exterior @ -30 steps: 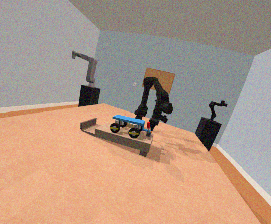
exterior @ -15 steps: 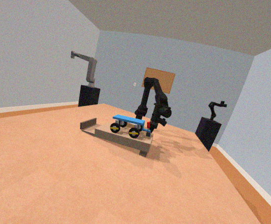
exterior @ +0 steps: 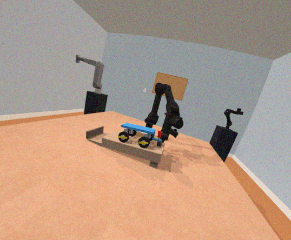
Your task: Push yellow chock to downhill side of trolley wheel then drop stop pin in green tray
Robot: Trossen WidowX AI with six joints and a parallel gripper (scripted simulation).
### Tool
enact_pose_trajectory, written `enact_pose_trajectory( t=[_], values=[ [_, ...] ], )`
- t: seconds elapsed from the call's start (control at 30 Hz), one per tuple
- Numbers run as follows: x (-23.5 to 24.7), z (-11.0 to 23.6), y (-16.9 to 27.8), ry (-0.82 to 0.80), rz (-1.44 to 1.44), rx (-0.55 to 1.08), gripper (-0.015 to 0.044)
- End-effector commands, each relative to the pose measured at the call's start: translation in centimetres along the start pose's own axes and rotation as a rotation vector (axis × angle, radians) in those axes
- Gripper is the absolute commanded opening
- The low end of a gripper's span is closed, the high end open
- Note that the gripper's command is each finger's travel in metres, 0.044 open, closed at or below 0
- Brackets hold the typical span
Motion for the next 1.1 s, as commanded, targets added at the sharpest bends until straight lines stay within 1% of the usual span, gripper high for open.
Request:
enact_pose_trajectory(
  t=[0.0, 0.2, 0.33, 0.6, 0.63, 1.07],
  values=[
    [0.2, -0.7, 0.1, -0.006, 0.004, 0.001, 0.019],
    [0.2, -1.4, 0.1, -0.007, 0.004, 0.001, 0.019],
    [0.1, -1.0, 0.0, -0.001, 0.001, 0.001, 0.0085],
    [0.1, -1.0, 0.0, -0.001, 0.001, 0.001, 0.0032],
    [0.0, -0.9, 0.0, -0.002, 0.001, 0.001, 0.0005],
    [0.5, 3.7, 0.5, -0.007, 0.004, 0.002, 0.0]
  ],
)
Point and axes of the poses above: the point midway between the two fingers, 35 mm back from their tips, its own z axis back along the fingers, its own x axis across the jaws, y = z × x, the point moved 4 cm from there along z, back along the fingers, and after that the axes turned 4 degrees about -z, right-handed, at the moved point
